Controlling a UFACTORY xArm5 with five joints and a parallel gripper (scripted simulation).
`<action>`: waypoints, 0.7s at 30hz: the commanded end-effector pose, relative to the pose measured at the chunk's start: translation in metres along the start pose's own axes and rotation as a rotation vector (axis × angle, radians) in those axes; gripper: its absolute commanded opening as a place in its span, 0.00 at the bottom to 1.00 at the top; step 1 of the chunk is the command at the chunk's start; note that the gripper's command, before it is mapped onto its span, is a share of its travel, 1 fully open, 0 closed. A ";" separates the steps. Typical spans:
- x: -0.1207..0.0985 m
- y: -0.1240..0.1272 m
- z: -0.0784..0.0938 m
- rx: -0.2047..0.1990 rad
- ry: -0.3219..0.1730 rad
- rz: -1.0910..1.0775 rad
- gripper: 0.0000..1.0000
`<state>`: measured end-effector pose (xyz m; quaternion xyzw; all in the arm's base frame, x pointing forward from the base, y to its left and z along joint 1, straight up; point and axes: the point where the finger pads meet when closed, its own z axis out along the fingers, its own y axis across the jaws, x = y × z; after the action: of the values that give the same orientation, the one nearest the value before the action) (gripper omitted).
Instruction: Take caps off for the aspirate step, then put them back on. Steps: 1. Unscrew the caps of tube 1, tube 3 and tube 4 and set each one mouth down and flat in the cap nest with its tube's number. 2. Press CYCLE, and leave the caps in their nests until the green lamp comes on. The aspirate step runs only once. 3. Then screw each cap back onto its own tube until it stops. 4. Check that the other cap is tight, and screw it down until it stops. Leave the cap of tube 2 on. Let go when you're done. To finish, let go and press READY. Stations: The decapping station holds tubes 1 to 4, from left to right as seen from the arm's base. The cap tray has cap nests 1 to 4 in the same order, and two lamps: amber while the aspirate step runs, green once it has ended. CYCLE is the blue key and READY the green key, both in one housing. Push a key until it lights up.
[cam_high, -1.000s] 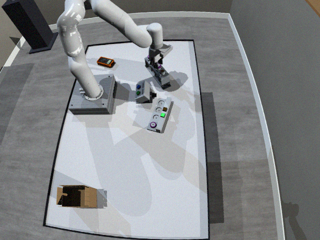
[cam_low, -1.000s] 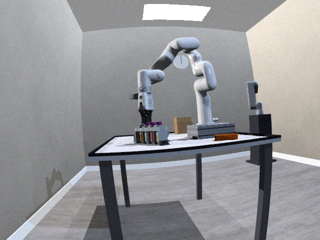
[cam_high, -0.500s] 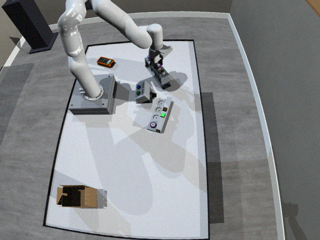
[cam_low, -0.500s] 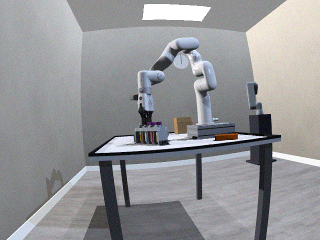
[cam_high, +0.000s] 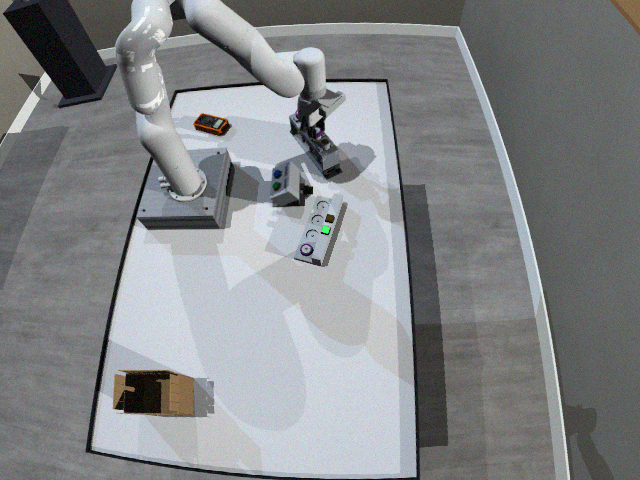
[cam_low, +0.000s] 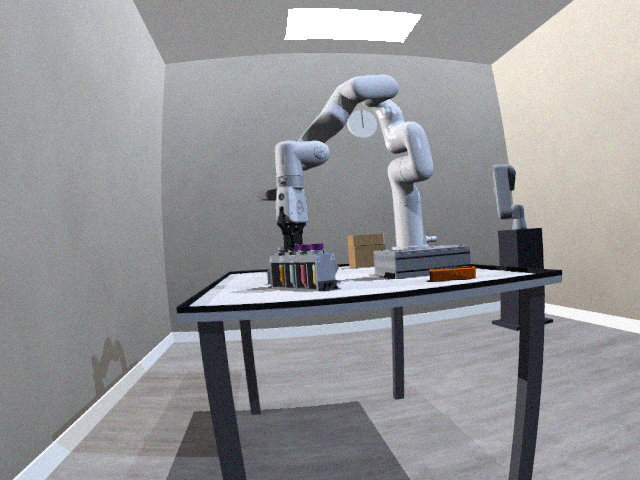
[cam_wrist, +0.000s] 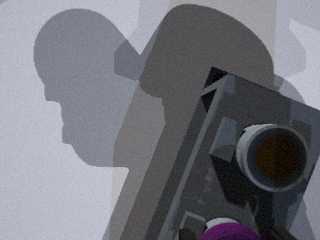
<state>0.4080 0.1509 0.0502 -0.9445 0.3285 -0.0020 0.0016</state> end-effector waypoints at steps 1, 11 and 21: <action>0.001 -0.001 -0.001 0.005 -0.002 0.033 0.00; 0.001 -0.001 0.000 0.005 -0.002 0.333 0.00; 0.001 -0.001 0.000 0.004 -0.003 0.599 0.00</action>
<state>0.4083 0.1508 0.0500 -0.8444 0.5356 -0.0016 0.0021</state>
